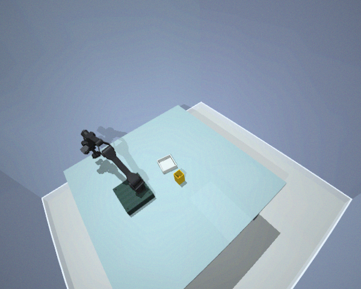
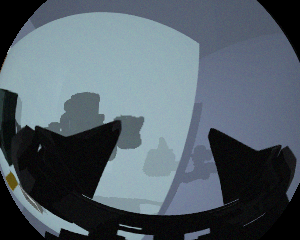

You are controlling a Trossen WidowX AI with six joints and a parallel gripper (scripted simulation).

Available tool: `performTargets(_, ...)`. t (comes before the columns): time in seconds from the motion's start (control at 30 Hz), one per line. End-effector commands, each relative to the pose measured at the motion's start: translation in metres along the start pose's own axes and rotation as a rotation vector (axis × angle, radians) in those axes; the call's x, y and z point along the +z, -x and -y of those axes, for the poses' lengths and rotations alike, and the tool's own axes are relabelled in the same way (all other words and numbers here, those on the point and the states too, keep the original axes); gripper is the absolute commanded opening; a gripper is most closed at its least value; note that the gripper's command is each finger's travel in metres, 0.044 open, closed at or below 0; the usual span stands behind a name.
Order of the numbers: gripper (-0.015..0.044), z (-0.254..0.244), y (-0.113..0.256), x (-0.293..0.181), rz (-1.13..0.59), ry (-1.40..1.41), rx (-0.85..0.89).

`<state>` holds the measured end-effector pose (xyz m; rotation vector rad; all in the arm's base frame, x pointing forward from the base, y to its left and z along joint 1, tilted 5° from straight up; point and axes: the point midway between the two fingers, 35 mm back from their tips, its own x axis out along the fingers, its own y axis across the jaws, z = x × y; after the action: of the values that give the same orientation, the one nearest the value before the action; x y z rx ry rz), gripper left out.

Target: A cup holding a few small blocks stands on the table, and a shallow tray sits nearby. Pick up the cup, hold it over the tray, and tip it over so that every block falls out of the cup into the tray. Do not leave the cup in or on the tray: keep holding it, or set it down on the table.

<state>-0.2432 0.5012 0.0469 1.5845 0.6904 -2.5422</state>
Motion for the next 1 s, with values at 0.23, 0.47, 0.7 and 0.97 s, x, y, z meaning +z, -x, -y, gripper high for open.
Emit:
performTargets(0.23,0.0440,-0.005,0.073,-0.102,-0.087,-0.259,-0.142)
performTargets(0.47,0.0440,-0.026,0.132,-0.166,-0.122,-0.441,-0.247)
performTargets(0.7,0.0440,-0.061,0.190,-0.221,-0.150,-0.626,-0.354)
performTargets(0.97,0.0440,-0.115,0.251,-0.269,-0.184,-0.830,-0.485)
